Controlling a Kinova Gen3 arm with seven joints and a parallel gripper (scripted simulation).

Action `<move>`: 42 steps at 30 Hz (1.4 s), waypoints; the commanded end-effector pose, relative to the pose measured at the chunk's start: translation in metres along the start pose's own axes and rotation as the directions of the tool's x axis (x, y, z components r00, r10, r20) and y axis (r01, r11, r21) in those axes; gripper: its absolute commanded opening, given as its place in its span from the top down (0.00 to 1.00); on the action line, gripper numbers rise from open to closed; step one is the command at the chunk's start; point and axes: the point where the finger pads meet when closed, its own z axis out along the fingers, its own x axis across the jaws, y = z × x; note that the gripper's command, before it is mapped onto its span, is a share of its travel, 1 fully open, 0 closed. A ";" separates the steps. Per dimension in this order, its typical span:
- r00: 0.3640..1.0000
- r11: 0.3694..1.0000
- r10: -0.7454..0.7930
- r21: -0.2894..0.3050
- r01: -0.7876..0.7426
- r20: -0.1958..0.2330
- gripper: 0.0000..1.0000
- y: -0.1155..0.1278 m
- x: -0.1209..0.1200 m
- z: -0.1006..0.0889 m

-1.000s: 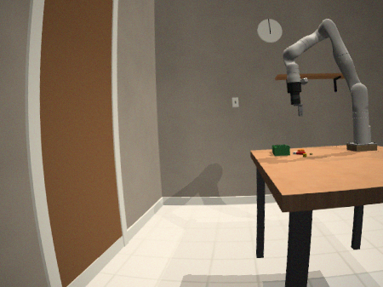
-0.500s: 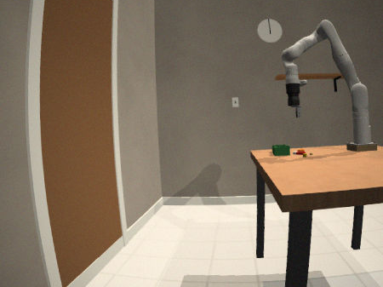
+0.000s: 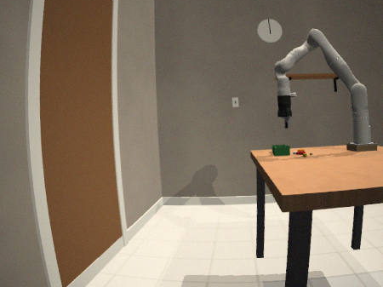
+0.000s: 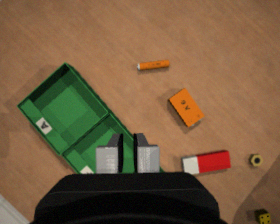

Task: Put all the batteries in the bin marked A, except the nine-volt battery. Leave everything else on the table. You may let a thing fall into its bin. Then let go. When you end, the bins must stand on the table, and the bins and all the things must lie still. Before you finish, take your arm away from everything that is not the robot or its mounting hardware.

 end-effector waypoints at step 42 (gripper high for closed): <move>-0.399 -0.399 -0.917 -0.032 0.916 0.015 0.69 -0.021 -0.084 0.067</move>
